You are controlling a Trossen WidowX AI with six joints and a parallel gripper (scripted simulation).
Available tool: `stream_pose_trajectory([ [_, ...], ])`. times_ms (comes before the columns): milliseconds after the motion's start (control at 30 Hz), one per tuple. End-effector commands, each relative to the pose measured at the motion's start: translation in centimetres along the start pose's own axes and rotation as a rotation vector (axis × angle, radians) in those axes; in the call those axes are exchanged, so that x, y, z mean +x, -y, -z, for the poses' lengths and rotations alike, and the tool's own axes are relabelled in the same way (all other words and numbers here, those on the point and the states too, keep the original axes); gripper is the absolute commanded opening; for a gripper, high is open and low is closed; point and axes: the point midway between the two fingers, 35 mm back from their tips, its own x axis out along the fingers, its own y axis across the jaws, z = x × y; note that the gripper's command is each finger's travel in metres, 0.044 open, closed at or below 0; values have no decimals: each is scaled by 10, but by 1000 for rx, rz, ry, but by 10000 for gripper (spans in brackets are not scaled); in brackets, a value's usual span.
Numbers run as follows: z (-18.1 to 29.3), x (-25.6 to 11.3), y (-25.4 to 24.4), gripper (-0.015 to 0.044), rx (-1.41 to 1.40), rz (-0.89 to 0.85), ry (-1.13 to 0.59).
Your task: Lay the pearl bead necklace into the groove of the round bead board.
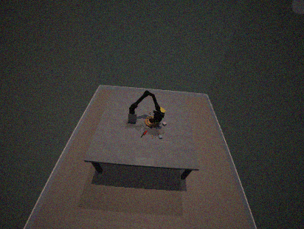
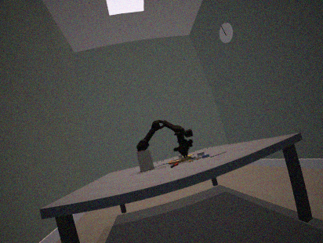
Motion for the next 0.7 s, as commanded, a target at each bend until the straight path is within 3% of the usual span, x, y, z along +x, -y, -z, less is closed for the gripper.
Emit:
stream_pose_trajectory([
  [0, 0, 0, 0, 94, 0, 0, 0],
  [133, 0, 0, 0, 0, 0, 0, 0],
  [667, 0, 0, 0, 0, 0, 0, 0],
])
